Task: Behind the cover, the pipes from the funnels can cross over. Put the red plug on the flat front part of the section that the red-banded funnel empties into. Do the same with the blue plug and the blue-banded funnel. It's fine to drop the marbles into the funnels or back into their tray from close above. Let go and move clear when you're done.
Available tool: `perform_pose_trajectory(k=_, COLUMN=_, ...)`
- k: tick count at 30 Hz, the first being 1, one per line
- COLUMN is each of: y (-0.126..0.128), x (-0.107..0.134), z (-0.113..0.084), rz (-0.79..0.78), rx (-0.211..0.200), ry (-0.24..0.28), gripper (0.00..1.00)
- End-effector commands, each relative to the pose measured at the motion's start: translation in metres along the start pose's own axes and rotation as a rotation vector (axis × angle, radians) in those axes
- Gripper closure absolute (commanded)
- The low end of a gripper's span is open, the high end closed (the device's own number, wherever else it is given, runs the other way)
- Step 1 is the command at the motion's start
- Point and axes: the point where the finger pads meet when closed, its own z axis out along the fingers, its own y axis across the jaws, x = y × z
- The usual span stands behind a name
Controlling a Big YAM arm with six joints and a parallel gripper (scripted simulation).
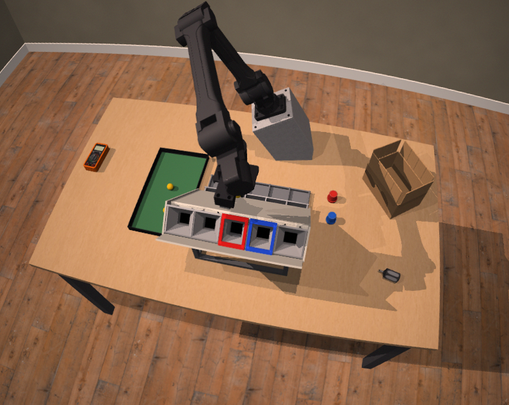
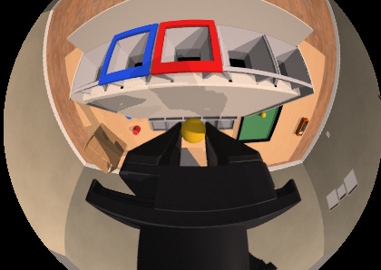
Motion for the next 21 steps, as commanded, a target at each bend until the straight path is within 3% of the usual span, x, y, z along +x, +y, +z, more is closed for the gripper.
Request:
perform_pose_trajectory(k=1, y=0.002, x=-0.034, z=-0.020, rz=-0.019, rx=-0.011, ry=-0.034, gripper=1.00)
perform_pose_trajectory(k=11, y=-0.004, x=-0.075, z=-0.016, rz=-0.007, rx=-0.009, ry=-0.027, gripper=1.00)
perform_pose_trajectory(k=14, y=0.010, x=-0.082, z=-0.023, rz=-0.031, rx=-0.012, ry=-0.039, gripper=1.00)
perform_pose_trajectory(k=21, y=0.002, x=-0.096, z=-0.019, rz=-0.016, rx=-0.010, ry=-0.031, gripper=1.00)
